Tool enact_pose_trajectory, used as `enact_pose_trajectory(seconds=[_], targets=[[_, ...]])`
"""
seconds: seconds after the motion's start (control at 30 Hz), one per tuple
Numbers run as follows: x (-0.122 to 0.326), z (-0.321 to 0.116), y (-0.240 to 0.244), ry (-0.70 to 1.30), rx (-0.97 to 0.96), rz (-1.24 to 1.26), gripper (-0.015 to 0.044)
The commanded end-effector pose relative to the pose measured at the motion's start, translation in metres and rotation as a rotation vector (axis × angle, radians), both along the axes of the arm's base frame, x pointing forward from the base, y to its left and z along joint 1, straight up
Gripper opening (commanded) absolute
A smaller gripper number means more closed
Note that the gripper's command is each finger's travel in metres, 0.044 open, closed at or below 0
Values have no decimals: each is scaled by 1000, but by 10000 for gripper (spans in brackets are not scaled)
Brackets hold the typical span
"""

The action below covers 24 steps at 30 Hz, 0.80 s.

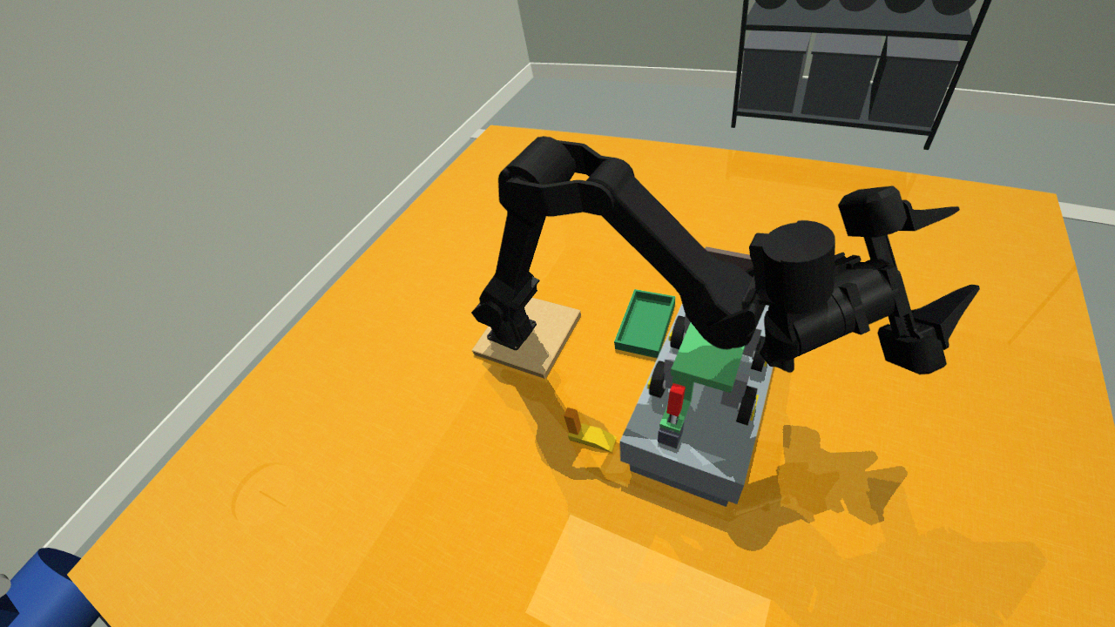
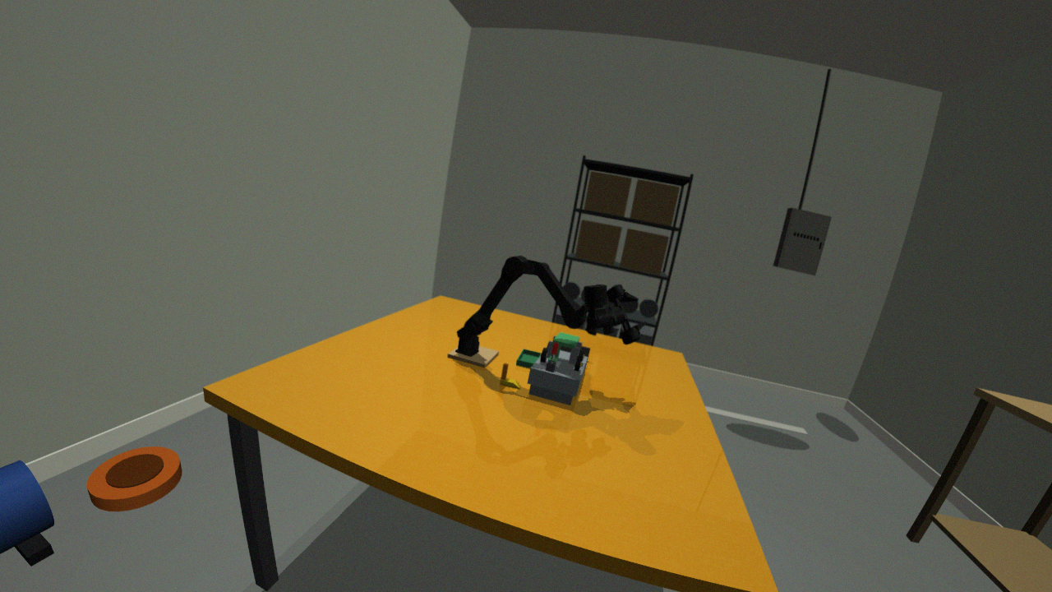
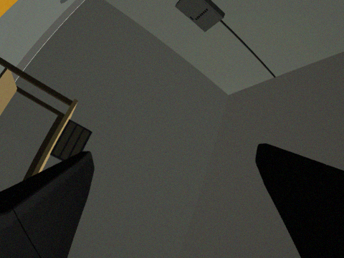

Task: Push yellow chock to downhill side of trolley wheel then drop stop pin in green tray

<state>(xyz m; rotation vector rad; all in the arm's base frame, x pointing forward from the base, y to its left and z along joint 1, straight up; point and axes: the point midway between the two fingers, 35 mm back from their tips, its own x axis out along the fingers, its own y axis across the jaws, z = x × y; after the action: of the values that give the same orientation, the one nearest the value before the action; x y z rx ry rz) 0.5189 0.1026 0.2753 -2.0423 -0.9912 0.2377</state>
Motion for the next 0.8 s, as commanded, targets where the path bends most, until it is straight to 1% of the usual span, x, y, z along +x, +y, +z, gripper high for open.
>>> enact_pose_trajectory(seconds=[0.0, 0.07, 0.23, 0.53, 0.77], targets=[[0, 0, -1, 8, 5, -2, 374], [2, -1, -7, 69, 41, -16, 321], [7, -7, -38, 355, 235, -98, 190], [1, -27, -95, 835, 652, -293, 190], [-18, -46, -136, 1137, 1025, -481, 190]])
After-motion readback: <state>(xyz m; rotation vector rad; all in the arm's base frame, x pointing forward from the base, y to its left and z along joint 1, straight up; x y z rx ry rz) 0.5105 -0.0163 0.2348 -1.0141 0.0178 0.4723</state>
